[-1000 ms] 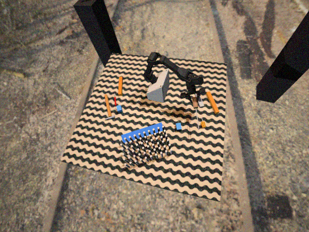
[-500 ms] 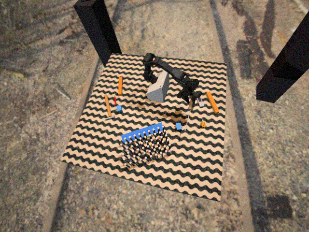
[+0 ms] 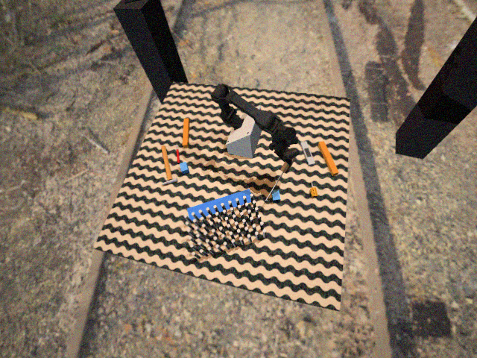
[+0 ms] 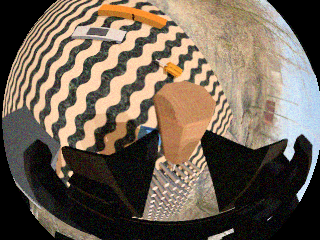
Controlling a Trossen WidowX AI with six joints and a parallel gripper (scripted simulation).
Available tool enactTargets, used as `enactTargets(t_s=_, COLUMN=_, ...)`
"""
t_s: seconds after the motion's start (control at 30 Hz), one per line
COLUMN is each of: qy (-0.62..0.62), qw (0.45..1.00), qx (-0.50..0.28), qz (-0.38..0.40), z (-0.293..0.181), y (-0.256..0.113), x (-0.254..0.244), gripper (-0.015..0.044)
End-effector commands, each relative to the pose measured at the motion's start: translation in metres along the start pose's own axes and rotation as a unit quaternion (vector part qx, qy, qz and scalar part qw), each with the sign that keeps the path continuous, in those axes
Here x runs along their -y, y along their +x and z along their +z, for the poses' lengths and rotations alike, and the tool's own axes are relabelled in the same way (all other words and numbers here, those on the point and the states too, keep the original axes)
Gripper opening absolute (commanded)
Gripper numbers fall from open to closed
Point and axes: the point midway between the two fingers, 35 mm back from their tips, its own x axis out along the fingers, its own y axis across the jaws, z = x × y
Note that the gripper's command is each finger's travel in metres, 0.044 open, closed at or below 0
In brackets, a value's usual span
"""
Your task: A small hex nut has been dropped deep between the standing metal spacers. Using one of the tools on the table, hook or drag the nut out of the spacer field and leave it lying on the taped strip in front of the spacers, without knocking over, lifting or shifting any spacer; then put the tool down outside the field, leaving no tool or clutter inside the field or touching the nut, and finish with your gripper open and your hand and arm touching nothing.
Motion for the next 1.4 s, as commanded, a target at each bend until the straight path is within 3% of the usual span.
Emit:
enactTargets(t_s=0.0, qy=0.071, qw=0.997, qx=0.006, qz=-0.002, z=-0.014, y=-0.007, x=0.004, gripper=0.0000)
enactTargets(t_s=0.7, qy=0.412, qw=0.911, qx=0.017, qz=0.007, z=-0.093, y=-0.029, x=0.002, gripper=0.0000)
enactTargets(t_s=1.37, qy=0.695, qw=0.718, qx=0.022, qz=0.022, z=-0.162, y=-0.046, x=-0.015, gripper=0.0000)
